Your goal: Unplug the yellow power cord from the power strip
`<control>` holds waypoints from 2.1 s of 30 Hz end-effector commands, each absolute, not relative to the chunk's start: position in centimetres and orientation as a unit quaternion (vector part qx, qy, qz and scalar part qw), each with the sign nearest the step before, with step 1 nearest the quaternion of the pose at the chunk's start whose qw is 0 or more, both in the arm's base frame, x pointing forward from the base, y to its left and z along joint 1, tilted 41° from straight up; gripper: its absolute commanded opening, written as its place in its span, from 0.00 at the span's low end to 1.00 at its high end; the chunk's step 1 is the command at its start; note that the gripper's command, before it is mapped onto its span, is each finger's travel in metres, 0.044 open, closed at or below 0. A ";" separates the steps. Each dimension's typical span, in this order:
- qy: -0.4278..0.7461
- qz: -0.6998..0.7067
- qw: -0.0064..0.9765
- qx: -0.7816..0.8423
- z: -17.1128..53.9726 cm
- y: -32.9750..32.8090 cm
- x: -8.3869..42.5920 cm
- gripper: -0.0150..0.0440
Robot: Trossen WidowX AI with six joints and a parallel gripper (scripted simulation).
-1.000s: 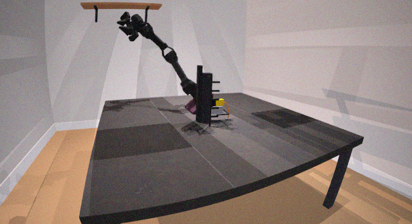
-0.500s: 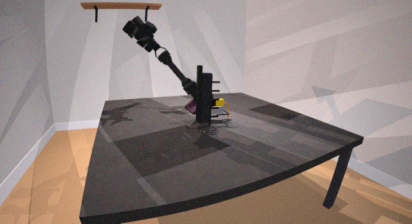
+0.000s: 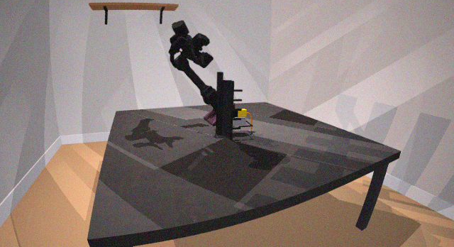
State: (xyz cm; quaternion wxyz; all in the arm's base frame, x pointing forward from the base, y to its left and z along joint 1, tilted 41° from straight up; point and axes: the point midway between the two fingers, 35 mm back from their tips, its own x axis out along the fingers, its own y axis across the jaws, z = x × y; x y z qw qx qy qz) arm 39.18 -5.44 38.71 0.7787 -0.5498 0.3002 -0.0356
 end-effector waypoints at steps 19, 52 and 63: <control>0.526 0.165 0.653 -0.519 14.1 6.8 39.0 0.53; 0.693 0.232 0.360 -0.580 2.4 5.8 28.8 0.53; 0.693 0.231 0.360 -0.580 3.5 4.5 28.3 0.53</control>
